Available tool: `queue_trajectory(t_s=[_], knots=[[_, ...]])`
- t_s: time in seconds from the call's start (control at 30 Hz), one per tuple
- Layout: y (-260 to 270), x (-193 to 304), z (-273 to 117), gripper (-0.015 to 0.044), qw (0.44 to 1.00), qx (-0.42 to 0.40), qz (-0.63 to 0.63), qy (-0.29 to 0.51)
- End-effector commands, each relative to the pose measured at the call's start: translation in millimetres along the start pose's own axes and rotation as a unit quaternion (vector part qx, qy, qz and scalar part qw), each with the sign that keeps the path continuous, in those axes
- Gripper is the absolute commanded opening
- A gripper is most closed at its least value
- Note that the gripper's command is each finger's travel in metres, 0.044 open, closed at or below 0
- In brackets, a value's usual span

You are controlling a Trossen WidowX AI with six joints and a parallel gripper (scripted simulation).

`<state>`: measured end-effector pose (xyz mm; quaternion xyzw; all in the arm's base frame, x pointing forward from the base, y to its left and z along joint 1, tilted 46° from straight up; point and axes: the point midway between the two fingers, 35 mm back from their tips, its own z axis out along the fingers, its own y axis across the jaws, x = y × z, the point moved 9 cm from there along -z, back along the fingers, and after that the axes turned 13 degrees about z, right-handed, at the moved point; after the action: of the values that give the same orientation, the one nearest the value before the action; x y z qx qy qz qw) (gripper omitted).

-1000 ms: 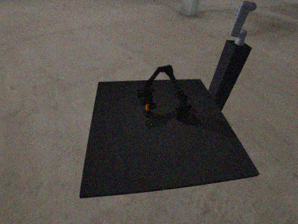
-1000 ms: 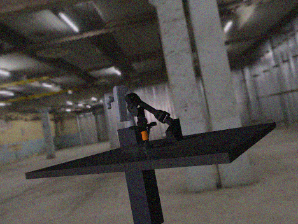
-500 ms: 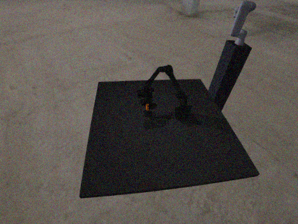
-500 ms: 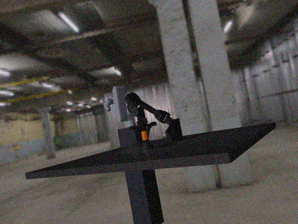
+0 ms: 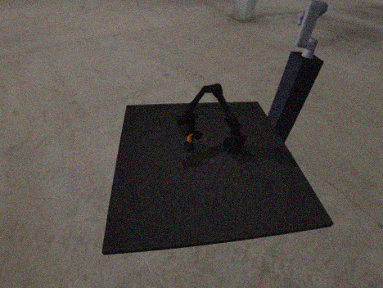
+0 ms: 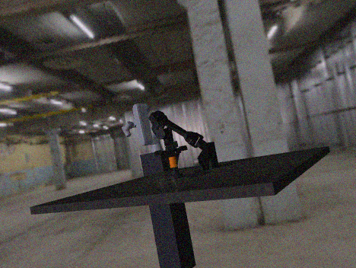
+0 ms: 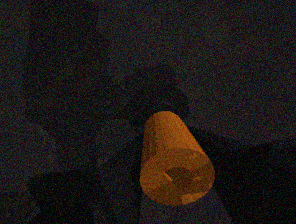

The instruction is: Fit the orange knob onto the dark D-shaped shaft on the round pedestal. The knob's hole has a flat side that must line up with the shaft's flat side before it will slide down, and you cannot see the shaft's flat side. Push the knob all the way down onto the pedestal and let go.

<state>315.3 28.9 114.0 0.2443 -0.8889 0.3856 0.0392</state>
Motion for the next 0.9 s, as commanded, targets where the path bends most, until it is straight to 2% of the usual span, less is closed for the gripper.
queue_trajectory(t_s=[0.0, 0.67, 0.87], knots=[[0.8, -0.5, 0.5, 0.0, 1.0, 0.003, -0.007, -0.001], [-0.2, -0.3, -2.7, 0.0, 1.0, 0.003, -0.007, -0.001], [0.0, -1.4, -3.1, 0.0, 0.996, 0.003, -0.09, -0.001]])
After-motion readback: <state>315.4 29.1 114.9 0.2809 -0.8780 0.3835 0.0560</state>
